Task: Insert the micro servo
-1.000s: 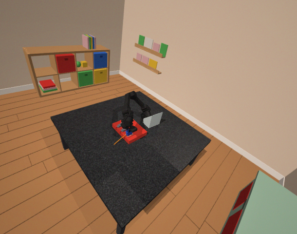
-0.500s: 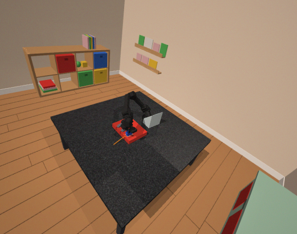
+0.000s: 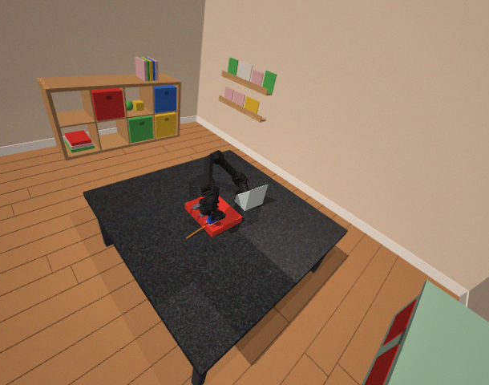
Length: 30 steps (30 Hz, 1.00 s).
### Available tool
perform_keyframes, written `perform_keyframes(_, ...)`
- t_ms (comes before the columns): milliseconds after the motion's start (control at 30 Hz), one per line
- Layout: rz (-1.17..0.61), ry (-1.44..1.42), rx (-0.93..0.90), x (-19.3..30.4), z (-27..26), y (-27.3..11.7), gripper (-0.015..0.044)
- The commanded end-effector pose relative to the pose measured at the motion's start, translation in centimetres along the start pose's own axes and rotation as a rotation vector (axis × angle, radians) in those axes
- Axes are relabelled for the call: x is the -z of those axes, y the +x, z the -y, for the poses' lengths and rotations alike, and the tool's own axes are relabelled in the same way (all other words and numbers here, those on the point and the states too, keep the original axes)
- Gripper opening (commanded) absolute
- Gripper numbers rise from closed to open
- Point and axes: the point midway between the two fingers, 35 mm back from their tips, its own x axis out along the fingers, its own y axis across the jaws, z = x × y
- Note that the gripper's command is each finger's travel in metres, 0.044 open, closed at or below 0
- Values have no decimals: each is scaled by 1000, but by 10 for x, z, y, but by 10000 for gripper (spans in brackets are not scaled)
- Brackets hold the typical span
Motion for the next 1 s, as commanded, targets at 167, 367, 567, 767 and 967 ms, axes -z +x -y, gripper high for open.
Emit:
perform_keyframes(167,1,-5,4,0,0,8,0)
perform_keyframes(367,1,-5,4,0,0,13,0)
perform_keyframes(567,1,-5,5,0,0,17,0)
perform_keyframes(767,1,-5,5,0,0,17,79)
perform_keyframes(967,1,-5,4,0,0,14,187)
